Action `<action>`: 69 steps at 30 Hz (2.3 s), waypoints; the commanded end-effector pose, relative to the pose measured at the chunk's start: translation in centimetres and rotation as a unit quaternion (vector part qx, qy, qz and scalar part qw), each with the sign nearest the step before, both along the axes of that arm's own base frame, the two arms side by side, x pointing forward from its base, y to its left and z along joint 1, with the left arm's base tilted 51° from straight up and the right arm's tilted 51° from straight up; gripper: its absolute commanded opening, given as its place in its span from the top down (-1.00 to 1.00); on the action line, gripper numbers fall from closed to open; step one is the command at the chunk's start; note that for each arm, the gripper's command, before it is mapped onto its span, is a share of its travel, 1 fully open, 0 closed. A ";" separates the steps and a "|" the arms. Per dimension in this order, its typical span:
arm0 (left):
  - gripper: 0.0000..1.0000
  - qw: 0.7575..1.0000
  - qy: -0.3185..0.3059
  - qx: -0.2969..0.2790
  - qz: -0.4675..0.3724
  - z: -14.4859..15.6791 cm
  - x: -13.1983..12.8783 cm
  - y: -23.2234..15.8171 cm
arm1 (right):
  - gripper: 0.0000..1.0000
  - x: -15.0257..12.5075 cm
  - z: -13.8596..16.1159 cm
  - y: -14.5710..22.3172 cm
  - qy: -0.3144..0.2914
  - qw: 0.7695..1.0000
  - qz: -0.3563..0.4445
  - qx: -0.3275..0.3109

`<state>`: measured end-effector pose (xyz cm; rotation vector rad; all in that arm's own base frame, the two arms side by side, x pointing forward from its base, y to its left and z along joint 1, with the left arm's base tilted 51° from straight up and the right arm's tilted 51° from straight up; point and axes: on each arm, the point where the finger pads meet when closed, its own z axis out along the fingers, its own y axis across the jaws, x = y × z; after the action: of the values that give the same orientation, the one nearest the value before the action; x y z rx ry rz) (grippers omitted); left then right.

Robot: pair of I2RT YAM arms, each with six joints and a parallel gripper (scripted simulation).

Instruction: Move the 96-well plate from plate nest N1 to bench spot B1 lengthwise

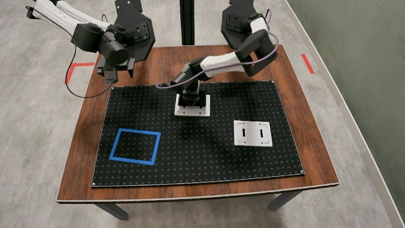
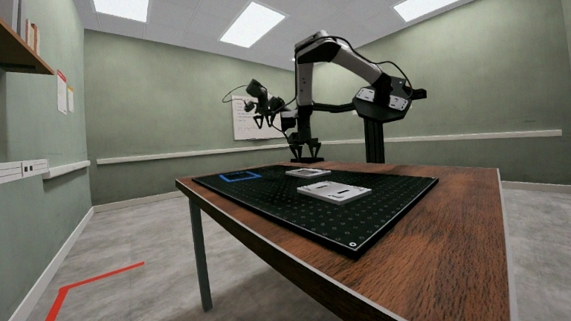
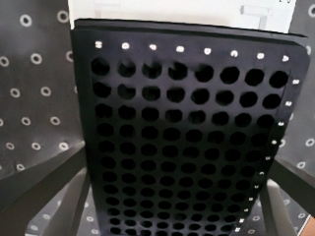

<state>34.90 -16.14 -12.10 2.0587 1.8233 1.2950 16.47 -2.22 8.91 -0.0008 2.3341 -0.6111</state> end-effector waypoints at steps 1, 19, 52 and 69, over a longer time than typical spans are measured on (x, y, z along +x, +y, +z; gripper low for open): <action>1.00 1.000 -0.001 -0.007 0.001 -0.5 1.1 0.3 | -1.00 0.2 0.8 0.1 -0.008 1.000 -0.002 0.002; 1.00 1.000 -0.002 -0.007 0.000 -2.0 2.8 1.5 | -1.00 0.2 0.8 0.1 -0.008 1.000 -0.002 0.002; 1.00 1.000 -0.002 -0.006 -0.002 -1.9 2.4 1.9 | -1.00 0.2 0.8 0.1 -0.008 1.000 -0.002 0.002; 1.00 1.000 0.000 -0.004 -0.002 -2.4 2.4 2.0 | -1.00 0.2 0.8 0.1 -0.008 1.000 -0.002 0.002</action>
<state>37.28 -14.76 -13.93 2.0488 1.8080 1.2896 16.47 -2.22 8.91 -0.0008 2.3341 -0.6111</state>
